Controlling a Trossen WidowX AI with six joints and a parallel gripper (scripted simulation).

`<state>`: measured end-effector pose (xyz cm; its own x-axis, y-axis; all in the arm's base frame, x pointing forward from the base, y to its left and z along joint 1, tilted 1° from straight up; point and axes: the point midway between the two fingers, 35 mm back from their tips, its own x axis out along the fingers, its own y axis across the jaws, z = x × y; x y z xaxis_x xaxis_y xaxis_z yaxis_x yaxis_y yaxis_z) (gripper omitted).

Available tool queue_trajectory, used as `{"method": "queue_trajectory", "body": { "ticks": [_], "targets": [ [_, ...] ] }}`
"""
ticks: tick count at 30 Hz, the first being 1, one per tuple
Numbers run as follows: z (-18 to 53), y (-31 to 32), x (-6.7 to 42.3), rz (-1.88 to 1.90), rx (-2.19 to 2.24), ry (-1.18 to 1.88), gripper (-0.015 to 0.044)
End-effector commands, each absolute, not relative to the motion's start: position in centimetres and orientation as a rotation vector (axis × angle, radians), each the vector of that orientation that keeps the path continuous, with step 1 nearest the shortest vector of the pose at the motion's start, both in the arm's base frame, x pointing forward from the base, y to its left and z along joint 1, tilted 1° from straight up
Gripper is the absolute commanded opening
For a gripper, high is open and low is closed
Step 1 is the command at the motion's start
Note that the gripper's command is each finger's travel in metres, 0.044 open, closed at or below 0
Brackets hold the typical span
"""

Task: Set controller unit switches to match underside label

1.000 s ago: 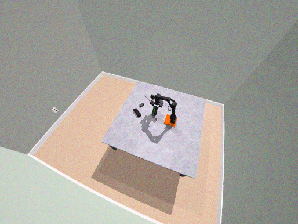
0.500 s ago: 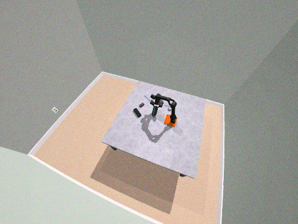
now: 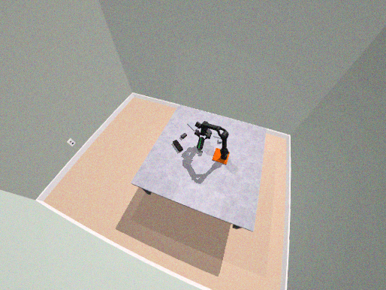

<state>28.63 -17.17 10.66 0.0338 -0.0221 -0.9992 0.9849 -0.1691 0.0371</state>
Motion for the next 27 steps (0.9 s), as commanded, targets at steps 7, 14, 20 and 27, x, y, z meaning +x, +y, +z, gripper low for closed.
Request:
{"method": "queue_trajectory", "body": {
  "ticks": [7,14,20,27],
  "targets": [
    [9.3,-17.1,28.5,-1.313,1.329,1.119,0.0336],
    [8.8,-17.3,28.4,-1.313,1.329,1.119,0.0336],
    [8.4,-17.5,28.4,-1.313,1.329,1.119,0.0336],
    [8.0,-17.8,28.4,-1.313,1.329,1.119,0.0336]
  ]
}}
